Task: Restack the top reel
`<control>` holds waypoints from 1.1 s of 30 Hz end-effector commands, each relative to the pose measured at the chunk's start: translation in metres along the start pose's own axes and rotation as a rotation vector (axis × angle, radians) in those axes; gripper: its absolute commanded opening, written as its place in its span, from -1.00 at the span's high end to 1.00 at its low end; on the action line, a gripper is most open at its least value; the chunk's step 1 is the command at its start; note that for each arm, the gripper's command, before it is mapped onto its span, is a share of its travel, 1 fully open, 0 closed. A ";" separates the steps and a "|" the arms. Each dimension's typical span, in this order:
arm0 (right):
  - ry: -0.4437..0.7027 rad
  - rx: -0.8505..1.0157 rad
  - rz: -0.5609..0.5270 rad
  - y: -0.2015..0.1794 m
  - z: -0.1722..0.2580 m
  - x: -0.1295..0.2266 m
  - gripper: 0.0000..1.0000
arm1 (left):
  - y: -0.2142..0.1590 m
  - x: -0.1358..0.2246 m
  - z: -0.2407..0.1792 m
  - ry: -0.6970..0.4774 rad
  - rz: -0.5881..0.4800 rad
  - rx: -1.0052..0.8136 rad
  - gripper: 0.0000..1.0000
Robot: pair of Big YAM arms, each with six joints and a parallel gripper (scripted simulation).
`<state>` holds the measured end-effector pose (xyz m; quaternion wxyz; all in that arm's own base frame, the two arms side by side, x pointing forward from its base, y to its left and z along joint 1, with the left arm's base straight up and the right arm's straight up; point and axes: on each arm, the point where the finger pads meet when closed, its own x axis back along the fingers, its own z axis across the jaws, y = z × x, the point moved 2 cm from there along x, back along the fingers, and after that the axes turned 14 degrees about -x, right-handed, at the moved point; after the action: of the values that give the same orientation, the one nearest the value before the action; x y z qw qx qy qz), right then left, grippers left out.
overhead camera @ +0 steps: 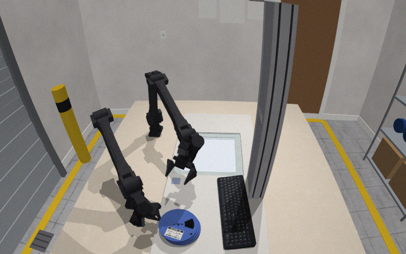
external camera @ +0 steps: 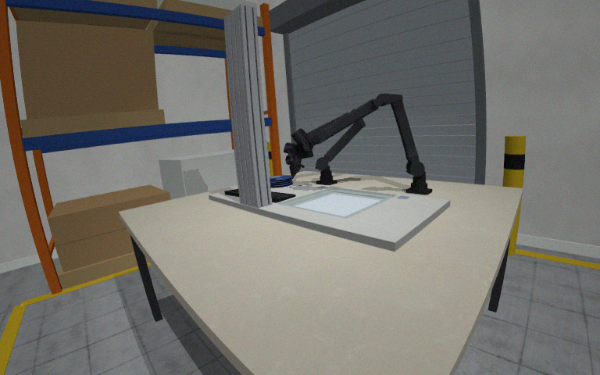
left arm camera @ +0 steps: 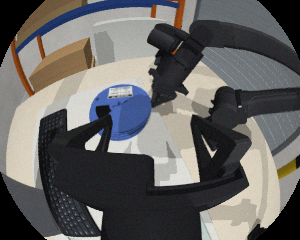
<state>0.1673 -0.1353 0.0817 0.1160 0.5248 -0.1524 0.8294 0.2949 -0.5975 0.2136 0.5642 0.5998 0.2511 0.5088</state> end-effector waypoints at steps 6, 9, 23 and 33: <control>0.078 0.018 -0.034 0.008 0.045 0.014 1.00 | 0.033 0.006 0.020 0.053 -0.032 -0.025 -1.00; 0.079 0.018 -0.033 0.008 0.045 0.014 1.00 | 0.032 0.006 0.020 0.052 -0.030 -0.022 -1.00; 0.126 0.037 -0.063 0.012 0.054 0.042 1.00 | 0.024 0.005 0.014 0.041 -0.020 -0.013 -1.00; 0.122 0.040 -0.071 0.008 0.045 0.107 1.00 | 0.038 0.006 0.019 0.037 -0.058 -0.022 -1.00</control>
<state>0.1718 -0.1478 0.1313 0.1377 0.4976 -0.1342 0.8458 0.2981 -0.5991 0.2144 0.5544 0.6010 0.2611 0.5131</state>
